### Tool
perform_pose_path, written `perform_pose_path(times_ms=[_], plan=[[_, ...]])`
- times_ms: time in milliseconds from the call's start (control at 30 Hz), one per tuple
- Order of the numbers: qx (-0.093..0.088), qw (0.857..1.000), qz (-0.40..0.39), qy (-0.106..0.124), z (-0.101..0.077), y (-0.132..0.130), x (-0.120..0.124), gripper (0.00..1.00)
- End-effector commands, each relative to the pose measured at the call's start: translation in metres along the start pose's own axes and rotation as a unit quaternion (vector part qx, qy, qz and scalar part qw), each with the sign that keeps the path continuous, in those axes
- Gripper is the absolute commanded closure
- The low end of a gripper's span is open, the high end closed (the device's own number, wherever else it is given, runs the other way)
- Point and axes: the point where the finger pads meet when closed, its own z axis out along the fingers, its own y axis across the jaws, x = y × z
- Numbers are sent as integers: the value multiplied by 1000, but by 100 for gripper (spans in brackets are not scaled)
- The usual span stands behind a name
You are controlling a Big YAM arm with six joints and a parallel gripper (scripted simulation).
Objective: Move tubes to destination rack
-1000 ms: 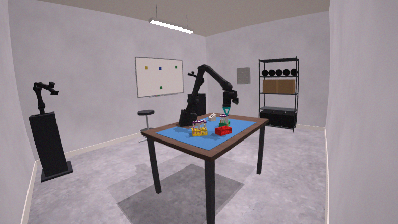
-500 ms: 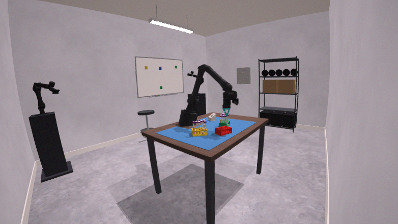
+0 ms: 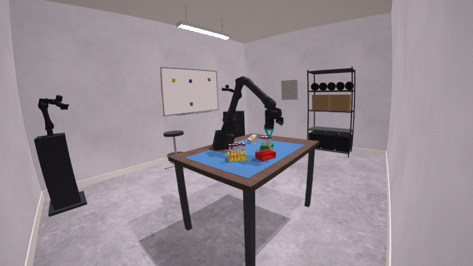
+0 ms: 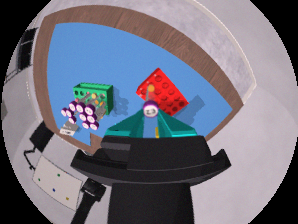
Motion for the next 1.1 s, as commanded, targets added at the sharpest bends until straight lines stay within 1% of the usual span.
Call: perform_pose_path(times_ms=[0,933,1000,1067], plan=[[9,1000,6,-8,-3,-14,-5,100],[12,1000,0,-13,-8,-17,-11,100],[12,1000,0,-13,-8,-17,-11,100],[12,1000,-1,-13,-4,-15,-10,100]])
